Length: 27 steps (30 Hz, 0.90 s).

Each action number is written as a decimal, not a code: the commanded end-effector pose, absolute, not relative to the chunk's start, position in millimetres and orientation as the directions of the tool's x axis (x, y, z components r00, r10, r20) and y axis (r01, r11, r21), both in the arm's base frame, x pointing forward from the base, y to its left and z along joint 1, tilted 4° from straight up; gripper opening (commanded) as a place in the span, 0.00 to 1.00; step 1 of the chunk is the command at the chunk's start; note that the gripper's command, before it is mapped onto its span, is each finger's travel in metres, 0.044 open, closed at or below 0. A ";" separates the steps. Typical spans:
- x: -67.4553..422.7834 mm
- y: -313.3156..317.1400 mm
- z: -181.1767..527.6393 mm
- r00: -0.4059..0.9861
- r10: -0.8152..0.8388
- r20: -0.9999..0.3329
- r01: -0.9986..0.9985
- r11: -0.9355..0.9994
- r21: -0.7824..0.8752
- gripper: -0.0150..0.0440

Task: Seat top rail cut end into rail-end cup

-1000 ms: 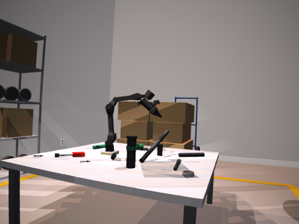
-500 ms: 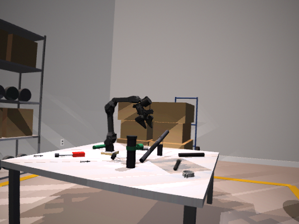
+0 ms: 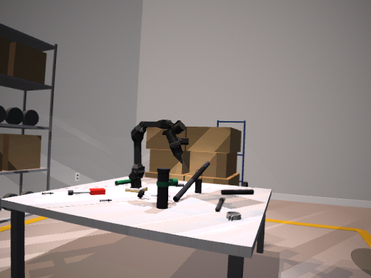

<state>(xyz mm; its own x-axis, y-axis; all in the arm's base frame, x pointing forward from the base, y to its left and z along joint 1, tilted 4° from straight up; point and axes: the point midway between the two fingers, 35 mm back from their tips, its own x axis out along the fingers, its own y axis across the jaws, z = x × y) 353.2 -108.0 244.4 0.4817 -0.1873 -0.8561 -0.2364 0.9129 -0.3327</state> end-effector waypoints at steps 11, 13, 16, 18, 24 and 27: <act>342.7 -209.3 235.7 0.471 -0.244 -0.848 -0.805 0.275 -0.526 1.00; 342.7 -209.3 235.7 0.471 -0.244 -0.848 -0.805 0.275 -0.526 1.00; 342.7 -209.3 235.7 0.471 -0.244 -0.848 -0.805 0.275 -0.526 1.00; 342.7 -209.3 235.7 0.471 -0.244 -0.848 -0.805 0.275 -0.526 1.00; 342.7 -209.3 235.7 0.471 -0.244 -0.848 -0.805 0.275 -0.526 1.00; 343.6 -210.6 225.5 0.471 -0.244 -0.848 -0.805 0.275 -0.526 1.00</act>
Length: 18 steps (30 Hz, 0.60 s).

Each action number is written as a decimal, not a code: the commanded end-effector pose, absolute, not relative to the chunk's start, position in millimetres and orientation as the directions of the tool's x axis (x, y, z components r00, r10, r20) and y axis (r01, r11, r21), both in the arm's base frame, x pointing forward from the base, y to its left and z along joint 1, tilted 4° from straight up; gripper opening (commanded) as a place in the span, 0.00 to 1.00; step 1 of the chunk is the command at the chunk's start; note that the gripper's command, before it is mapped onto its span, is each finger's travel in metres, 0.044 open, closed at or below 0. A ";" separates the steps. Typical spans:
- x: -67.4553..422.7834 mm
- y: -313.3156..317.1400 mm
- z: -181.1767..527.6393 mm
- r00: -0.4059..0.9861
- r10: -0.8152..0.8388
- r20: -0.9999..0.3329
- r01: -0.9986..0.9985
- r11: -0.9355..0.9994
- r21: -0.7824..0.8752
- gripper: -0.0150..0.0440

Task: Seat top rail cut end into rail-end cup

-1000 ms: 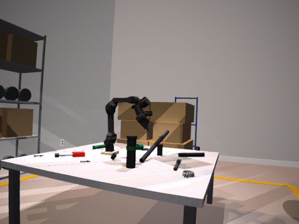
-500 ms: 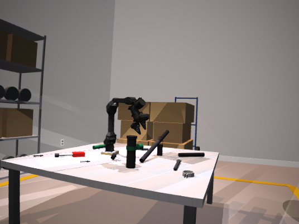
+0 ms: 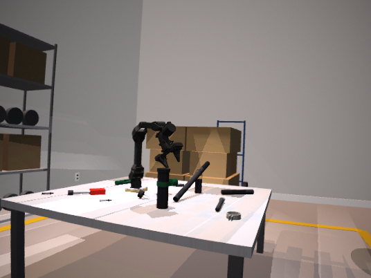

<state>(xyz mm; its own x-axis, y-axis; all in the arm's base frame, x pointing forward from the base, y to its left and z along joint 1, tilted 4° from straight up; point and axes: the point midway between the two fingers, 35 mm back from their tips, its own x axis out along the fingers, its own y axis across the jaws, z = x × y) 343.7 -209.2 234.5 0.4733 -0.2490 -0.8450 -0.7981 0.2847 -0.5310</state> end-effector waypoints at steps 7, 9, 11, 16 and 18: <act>343.0 -213.6 177.7 0.471 -0.244 -0.848 -0.805 0.275 -0.526 1.00; 343.0 -213.6 177.7 0.471 -0.244 -0.848 -0.805 0.275 -0.526 1.00; 343.5 -213.8 177.1 0.471 -0.244 -0.848 -0.805 0.275 -0.526 1.00; 346.8 -215.6 172.1 0.471 -0.244 -0.848 -0.805 0.275 -0.526 1.00; 348.5 -216.5 169.5 0.471 -0.244 -0.848 -0.804 0.275 -0.526 1.00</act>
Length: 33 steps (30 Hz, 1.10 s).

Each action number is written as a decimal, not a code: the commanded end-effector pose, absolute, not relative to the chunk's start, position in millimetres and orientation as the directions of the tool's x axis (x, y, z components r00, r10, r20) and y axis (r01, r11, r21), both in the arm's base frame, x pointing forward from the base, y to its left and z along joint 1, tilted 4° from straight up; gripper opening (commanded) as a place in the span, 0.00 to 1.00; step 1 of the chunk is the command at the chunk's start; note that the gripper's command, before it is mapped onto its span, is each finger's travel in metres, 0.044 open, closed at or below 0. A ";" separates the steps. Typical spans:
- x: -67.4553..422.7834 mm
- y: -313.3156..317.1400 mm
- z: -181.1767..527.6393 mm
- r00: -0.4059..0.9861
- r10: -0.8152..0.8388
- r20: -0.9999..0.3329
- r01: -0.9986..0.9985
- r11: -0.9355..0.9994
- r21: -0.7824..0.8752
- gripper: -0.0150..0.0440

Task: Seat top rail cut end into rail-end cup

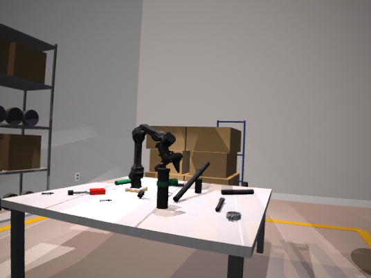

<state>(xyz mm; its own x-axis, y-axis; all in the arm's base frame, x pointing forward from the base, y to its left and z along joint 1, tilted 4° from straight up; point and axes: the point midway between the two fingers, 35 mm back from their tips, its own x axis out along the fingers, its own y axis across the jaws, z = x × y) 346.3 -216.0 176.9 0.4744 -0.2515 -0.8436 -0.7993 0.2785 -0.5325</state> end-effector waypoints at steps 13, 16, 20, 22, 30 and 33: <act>359.1 -222.1 152.0 0.472 -0.245 -0.847 -0.804 0.275 -0.527 1.00; 361.4 -223.3 147.9 0.472 -0.245 -0.847 -0.804 0.275 -0.527 1.00; 364.4 -224.9 142.3 0.472 -0.245 -0.847 -0.804 0.275 -0.527 1.00; 365.9 -225.6 139.5 0.472 -0.245 -0.847 -0.804 0.275 -0.528 1.00; 371.5 -228.5 128.3 0.472 -0.245 -0.847 -0.804 0.275 -0.528 1.00; 373.6 -229.5 124.0 0.473 -0.245 -0.847 -0.804 0.275 -0.528 1.00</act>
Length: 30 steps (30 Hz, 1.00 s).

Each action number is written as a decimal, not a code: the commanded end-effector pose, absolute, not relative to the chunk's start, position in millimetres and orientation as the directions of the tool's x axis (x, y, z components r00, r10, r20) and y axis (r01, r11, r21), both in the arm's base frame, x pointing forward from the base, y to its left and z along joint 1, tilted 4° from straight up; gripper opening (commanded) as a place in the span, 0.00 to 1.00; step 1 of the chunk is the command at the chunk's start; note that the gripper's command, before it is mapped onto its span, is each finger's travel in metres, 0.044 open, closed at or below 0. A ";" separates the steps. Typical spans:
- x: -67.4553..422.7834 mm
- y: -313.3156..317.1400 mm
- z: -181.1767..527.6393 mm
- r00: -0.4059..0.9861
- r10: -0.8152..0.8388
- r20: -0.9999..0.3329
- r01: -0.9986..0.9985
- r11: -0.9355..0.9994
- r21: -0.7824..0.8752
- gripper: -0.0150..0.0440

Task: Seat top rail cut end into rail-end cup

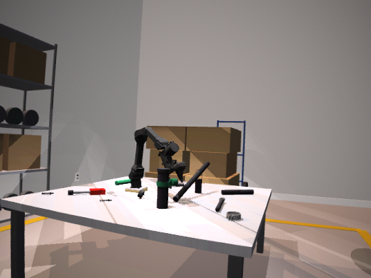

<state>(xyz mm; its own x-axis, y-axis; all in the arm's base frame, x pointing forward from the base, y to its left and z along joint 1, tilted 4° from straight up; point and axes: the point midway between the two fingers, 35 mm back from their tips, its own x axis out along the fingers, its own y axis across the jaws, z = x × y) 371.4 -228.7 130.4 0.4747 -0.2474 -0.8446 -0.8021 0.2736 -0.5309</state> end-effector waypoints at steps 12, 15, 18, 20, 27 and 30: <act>375.9 -230.6 119.0 0.473 -0.245 -0.846 -0.803 0.275 -0.528 0.69; 375.9 -230.6 119.0 0.473 -0.245 -0.846 -0.803 0.275 -0.528 0.56; 375.9 -230.6 119.0 0.473 -0.245 -0.846 -0.803 0.275 -0.528 0.45; 375.9 -230.6 119.0 0.473 -0.245 -0.846 -0.803 0.275 -0.528 0.43; 372.6 -229.4 118.8 0.479 -0.228 -0.848 -0.815 0.244 -0.526 0.25; 369.3 -228.3 118.7 0.485 -0.210 -0.849 -0.825 0.213 -0.524 0.25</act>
